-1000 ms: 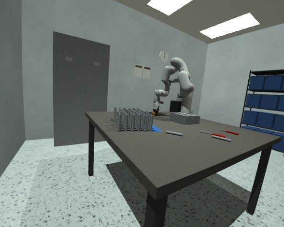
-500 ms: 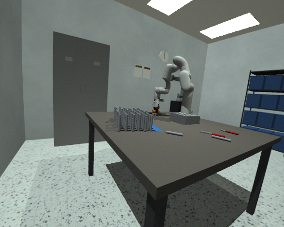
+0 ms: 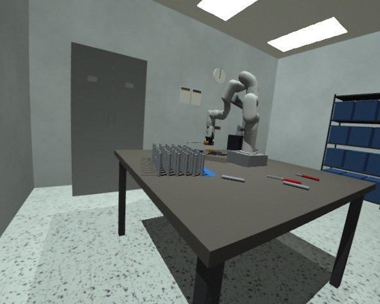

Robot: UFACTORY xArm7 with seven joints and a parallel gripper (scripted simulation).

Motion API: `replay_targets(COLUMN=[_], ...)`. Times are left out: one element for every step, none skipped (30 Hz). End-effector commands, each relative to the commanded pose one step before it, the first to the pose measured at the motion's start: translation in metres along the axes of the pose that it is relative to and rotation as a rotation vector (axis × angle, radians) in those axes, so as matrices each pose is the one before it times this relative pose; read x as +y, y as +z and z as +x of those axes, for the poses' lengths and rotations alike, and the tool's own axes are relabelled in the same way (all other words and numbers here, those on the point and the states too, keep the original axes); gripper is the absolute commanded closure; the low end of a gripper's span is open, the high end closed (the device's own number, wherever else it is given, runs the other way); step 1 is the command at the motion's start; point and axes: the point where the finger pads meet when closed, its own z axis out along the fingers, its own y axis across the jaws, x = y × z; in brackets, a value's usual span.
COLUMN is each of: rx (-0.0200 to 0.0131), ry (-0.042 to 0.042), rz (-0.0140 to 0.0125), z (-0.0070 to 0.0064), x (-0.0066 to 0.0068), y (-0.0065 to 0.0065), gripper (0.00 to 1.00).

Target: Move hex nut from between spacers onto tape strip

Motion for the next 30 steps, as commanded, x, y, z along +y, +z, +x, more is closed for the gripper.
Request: replay_targets(rx=[0.0014,-0.00001,-0.00001,-0.00001,0.0,0.00001,0.00001,-0.00001,0.00001,0.0,0.0,0.0,0.0,-0.00001,0.00001,0.0,0.0,0.0,-0.00001,0.0,0.0,0.0,0.0,0.0,0.0,0.0,0.0,0.0,0.0,0.0], ry=[-0.00005,0.0,0.0,0.0,0.0,0.0,0.0,-0.00001,0.0,0.0,0.0,0.0,0.0,0.0,0.00001,0.0,0.0,0.0,0.0,0.0,0.0,0.0,0.0,0.0,0.0,0.0,0.0,0.0,0.0,0.0], rz=[0.0012,0.0,0.0,0.0,0.0,0.0,0.0,-0.00001,0.0,0.0,0.0,0.0,0.0,0.0,0.00001,0.0,0.0,0.0,0.0,0.0,0.0,0.0,0.0,0.0,0.0,0.0,0.0,0.0,0.0,0.0], z=[-0.00054,0.0,0.0,0.0,0.0,0.00001,0.0,-0.00001,0.00001,0.0,0.0,0.0,0.0,0.0,0.00001,0.0,0.0,0.0,0.0,0.0,0.0,0.0,0.0,0.0,0.0,0.0,0.0,0.0,0.0,0.0], x=[-0.00016,0.0,0.0,0.0,0.0,0.0,0.0,0.0,0.0,0.0,0.0,0.0,0.0,0.0,0.0,0.0,0.0,0.0,0.0,0.0,0.0,0.0,0.0,0.0,0.0,0.0,0.0,0.0,0.0,0.0], y=[-0.01549,-0.00443,-0.00426,-0.00408,-0.00389,-0.00368,-0.00347,-0.00325,-0.00302,-0.00278,-0.00254,-0.0023,-0.00206,-0.00181,-0.00158,0.0,0.0,-0.00134,-0.00112,-0.0009,-0.00071,-0.00052,-0.00036,-0.00023,-0.00012,-0.00005,-0.00001,0.0,0.0,0.0], gripper=[1.0,1.0,1.0,1.0,1.0,1.0,1.0,1.0,1.0,1.0,1.0,1.0,1.0,1.0,1.0,1.0,1.0,1.0,1.0,1.0,1.0,1.0,1.0,1.0,1.0,1.0,1.0,1.0,1.0,1.0])
